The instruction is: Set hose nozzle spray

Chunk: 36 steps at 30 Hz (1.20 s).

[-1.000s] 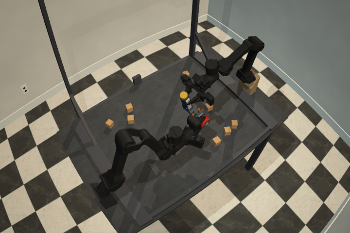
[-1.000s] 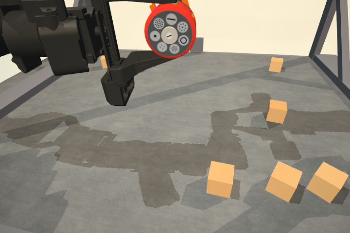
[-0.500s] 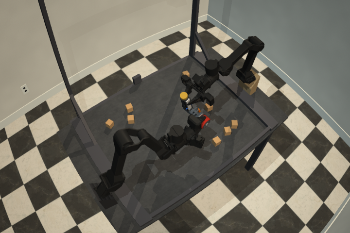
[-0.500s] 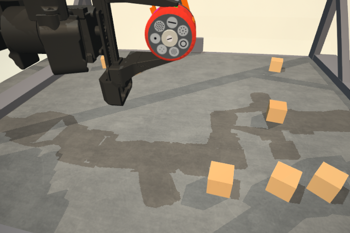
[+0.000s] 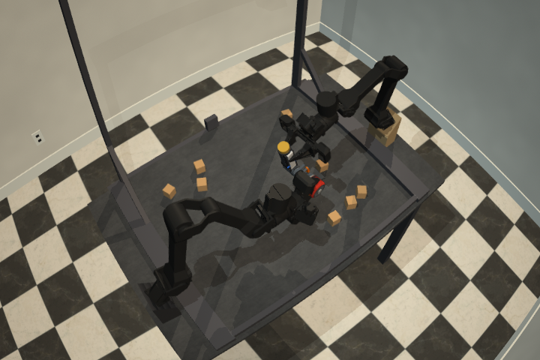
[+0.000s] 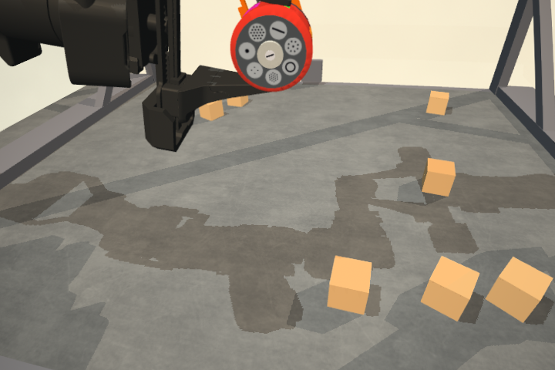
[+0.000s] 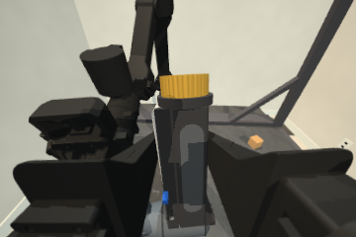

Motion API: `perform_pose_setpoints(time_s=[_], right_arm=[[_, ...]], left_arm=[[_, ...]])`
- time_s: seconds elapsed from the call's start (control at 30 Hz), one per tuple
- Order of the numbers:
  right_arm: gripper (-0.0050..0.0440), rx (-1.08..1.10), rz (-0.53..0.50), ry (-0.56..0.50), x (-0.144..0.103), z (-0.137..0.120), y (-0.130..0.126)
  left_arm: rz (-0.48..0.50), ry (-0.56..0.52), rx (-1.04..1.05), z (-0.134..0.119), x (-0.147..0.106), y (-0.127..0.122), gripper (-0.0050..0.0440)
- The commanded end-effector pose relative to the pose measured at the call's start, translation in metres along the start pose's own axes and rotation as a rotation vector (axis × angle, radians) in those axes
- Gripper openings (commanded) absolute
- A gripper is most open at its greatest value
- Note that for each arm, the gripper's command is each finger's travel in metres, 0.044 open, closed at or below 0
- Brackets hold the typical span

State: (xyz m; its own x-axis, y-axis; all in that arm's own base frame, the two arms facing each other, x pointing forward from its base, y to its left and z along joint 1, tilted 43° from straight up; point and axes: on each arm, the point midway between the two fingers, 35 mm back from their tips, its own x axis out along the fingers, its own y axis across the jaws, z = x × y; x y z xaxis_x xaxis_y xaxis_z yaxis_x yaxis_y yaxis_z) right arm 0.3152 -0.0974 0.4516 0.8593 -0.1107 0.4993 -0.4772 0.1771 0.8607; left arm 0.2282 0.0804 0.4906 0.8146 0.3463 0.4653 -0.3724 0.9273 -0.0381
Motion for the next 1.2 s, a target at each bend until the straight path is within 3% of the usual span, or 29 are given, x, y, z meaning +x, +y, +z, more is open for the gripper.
perform_pose_setpoints(time_s=[0.0, 0.3, 0.33, 0.7, 0.73, 1.17], right_arm=[[0.0000, -0.007, 0.006, -0.001, 0.000, 0.000, 0.010], [0.0000, -0.007, 0.006, -0.002, 0.000, 0.000, 0.010], [0.0000, -0.006, -0.057, -0.002, -0.001, 0.000, 0.013], [0.0000, -0.004, -0.245, -0.003, 0.000, 0.000, 0.021], [0.0000, -0.003, -0.211, -0.003, 0.000, 0.000, 0.017], [0.0000, -0.003, -0.211, -0.003, 0.000, 0.000, 0.017]], left_arm=[[-0.001, -0.057, 0.001, 0.022, -0.006, 0.001, 0.0170], [-0.001, -0.057, 0.001, 0.022, -0.006, 0.001, 0.0170], [-0.001, -0.057, 0.001, 0.022, -0.006, 0.001, 0.0170], [-0.001, -0.057, 0.001, 0.022, -0.006, 0.001, 0.0170], [-0.001, -0.057, 0.001, 0.022, -0.006, 0.001, 0.0170], [0.000, -0.057, 0.001, 0.022, -0.006, 0.001, 0.0170]])
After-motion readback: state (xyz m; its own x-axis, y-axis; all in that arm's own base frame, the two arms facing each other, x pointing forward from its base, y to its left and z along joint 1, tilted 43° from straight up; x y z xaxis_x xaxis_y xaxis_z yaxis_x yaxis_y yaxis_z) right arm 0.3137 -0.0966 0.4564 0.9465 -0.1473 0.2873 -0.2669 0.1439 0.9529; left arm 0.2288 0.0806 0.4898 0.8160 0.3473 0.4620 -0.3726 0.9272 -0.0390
